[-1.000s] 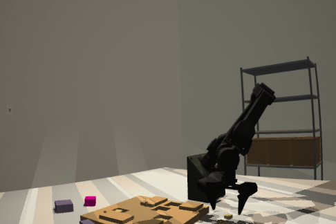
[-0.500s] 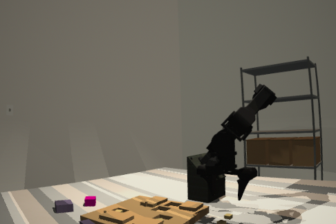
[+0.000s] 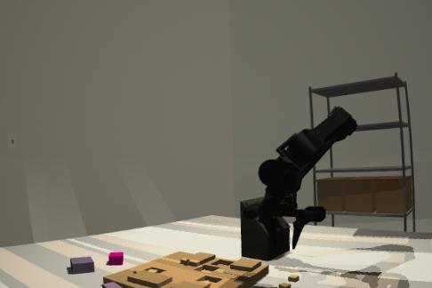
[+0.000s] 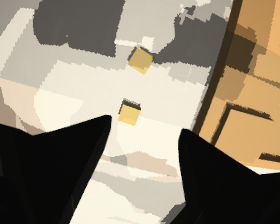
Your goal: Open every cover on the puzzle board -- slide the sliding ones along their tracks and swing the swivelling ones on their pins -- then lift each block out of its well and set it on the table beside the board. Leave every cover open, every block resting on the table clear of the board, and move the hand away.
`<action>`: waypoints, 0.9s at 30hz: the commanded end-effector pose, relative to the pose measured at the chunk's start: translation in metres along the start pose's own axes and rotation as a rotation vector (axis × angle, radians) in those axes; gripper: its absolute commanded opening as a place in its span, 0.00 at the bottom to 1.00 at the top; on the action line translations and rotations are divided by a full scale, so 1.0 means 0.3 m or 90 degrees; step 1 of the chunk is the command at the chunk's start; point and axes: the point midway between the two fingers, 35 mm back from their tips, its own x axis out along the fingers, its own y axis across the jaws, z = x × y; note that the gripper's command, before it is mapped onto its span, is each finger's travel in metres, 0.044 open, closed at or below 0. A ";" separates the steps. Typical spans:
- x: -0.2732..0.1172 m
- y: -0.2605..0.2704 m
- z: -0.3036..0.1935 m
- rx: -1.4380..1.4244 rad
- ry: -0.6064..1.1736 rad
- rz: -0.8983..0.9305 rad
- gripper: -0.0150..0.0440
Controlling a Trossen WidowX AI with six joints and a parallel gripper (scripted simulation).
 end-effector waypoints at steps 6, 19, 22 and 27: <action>-0.020 -0.108 0.107 -0.125 -0.005 -0.032 0.25; -0.034 -0.270 0.238 -0.169 -0.001 -0.043 0.25; -0.036 -0.315 0.265 -0.171 0.001 -0.043 0.25; -0.036 -0.394 0.303 -0.174 0.004 -0.041 0.25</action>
